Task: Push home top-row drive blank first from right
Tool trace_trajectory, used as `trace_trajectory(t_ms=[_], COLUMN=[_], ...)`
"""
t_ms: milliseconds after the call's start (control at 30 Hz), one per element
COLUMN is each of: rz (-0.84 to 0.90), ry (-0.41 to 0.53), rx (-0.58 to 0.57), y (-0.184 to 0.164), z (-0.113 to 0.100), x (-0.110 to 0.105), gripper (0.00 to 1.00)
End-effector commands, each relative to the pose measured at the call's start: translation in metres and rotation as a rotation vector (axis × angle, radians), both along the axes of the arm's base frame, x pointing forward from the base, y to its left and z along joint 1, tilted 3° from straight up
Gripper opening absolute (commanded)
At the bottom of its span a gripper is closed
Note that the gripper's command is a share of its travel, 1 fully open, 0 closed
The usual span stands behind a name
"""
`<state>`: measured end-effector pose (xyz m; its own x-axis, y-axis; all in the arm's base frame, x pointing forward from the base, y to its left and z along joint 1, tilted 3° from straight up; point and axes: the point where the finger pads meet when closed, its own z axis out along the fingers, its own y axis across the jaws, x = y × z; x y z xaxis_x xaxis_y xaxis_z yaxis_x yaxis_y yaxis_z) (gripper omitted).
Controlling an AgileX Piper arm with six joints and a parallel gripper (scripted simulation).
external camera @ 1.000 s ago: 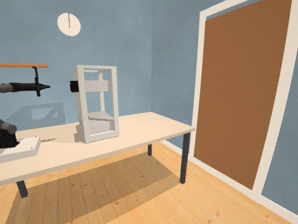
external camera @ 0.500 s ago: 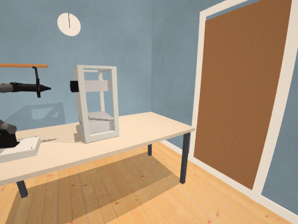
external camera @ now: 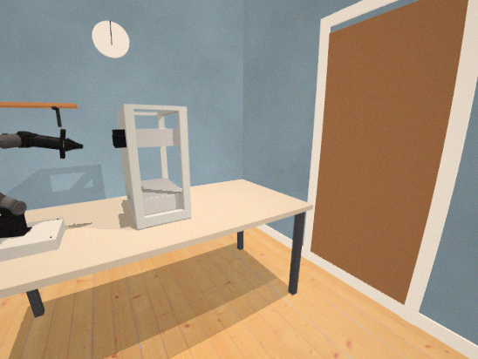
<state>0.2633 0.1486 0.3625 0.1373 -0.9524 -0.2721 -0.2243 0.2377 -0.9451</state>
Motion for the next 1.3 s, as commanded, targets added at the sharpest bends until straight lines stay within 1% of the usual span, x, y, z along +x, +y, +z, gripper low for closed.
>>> trace_trajectory(t_ms=[0, 100, 167, 400, 667, 733, 1000, 1233, 1267], rz=[-0.007, -0.019, -0.019, -0.054, -0.104, -0.104, -0.161, -0.212, -0.212], ry=[0.028, 0.07, 0.07, 0.172, 0.287, 0.287, 0.393, 0.47, 0.47], rx=[0.049, 0.109, 0.109, 0.271, 0.493, 0.493, 0.749, 0.994, 0.994], y=[-0.003, -0.005, -0.005, -0.009, -0.012, -0.012, -0.014, -0.016, -0.016], z=[-0.002, -0.007, -0.007, -0.02, -0.031, -0.031, -0.036, -0.035, -0.035], x=[0.001, 0.002, 0.002, 0.003, 0.004, 0.004, 0.004, 0.005, 0.005], gripper=[0.0, 0.0, 0.0, 0.0, 0.0, 0.0, 0.0, 0.0, 0.0])
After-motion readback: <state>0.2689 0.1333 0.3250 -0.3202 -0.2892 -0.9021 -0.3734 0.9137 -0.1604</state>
